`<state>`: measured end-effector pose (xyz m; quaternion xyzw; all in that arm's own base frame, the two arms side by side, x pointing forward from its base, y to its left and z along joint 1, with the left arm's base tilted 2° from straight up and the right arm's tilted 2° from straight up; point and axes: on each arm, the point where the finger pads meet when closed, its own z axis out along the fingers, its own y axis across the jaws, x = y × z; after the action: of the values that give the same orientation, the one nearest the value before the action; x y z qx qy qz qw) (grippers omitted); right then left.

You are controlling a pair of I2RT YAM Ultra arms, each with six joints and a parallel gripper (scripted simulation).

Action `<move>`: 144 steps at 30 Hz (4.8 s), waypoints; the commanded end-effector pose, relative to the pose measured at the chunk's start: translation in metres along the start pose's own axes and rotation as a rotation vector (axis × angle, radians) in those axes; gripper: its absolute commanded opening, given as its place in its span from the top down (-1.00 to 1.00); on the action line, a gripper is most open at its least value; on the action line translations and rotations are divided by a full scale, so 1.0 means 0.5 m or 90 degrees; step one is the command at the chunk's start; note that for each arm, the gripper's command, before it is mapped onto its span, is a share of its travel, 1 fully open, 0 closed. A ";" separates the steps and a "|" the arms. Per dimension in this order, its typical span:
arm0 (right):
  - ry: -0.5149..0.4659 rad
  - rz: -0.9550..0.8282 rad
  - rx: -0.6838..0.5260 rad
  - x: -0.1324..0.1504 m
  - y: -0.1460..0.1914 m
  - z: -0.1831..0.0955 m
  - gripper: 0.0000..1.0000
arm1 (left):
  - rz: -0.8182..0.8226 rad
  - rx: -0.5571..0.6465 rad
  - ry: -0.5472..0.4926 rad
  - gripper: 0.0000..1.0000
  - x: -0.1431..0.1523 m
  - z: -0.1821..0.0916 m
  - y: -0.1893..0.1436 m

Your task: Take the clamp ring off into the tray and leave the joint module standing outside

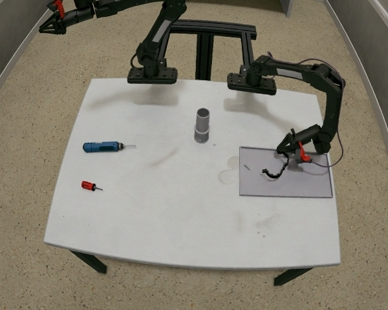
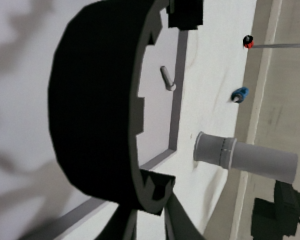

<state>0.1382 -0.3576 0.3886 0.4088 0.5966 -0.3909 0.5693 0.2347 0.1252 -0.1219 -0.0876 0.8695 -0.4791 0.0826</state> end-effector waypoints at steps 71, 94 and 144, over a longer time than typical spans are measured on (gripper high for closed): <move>-0.063 0.004 -0.004 -0.078 0.009 -0.015 0.60 | 0.021 -0.007 -0.028 0.87 -0.029 0.001 0.045; -0.063 0.004 -0.004 -0.078 0.009 -0.015 0.60 | 0.021 -0.008 -0.029 0.87 -0.026 0.009 0.058; -0.063 0.004 -0.004 -0.078 0.009 -0.015 0.60 | 0.028 -0.011 -0.025 0.87 -0.030 0.017 0.067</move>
<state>0.1382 -0.3576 0.3886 0.4088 0.5966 -0.3909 0.5693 0.2347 0.1257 -0.1572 -0.0890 0.8687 -0.4803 0.0822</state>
